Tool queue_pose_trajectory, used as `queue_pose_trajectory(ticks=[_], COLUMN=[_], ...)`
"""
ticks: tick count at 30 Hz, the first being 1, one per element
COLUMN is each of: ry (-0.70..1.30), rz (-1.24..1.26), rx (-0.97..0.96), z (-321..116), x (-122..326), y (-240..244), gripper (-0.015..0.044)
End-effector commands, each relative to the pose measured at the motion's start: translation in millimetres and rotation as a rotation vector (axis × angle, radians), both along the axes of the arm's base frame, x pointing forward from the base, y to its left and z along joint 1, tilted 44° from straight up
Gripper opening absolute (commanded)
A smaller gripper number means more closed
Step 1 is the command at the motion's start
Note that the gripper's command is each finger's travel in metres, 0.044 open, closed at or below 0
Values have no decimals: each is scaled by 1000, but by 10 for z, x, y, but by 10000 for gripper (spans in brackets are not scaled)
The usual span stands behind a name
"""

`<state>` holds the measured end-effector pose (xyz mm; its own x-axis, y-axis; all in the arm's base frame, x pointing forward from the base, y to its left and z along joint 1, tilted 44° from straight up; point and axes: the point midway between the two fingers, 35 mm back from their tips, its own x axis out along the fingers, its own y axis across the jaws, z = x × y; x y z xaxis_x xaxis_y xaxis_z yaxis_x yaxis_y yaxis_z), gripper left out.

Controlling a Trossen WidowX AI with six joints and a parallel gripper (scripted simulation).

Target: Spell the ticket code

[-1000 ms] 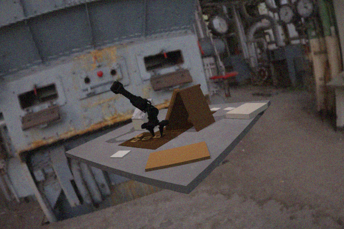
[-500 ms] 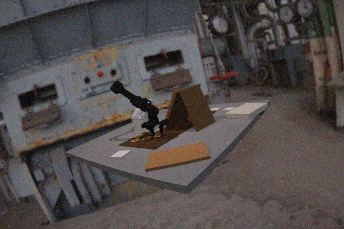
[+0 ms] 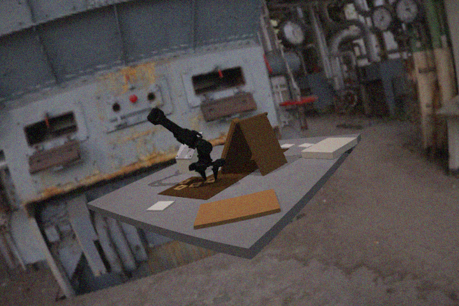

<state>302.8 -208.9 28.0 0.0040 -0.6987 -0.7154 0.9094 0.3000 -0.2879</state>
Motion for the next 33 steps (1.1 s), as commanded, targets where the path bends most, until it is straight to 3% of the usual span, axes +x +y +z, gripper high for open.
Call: queue_pose_trajectory(ticks=[1,33], ry=[-9,-9], rz=[-3,-3], rx=[-5,-5], z=[29,53], x=[4,-3], y=[17,85], gripper=[0,0])
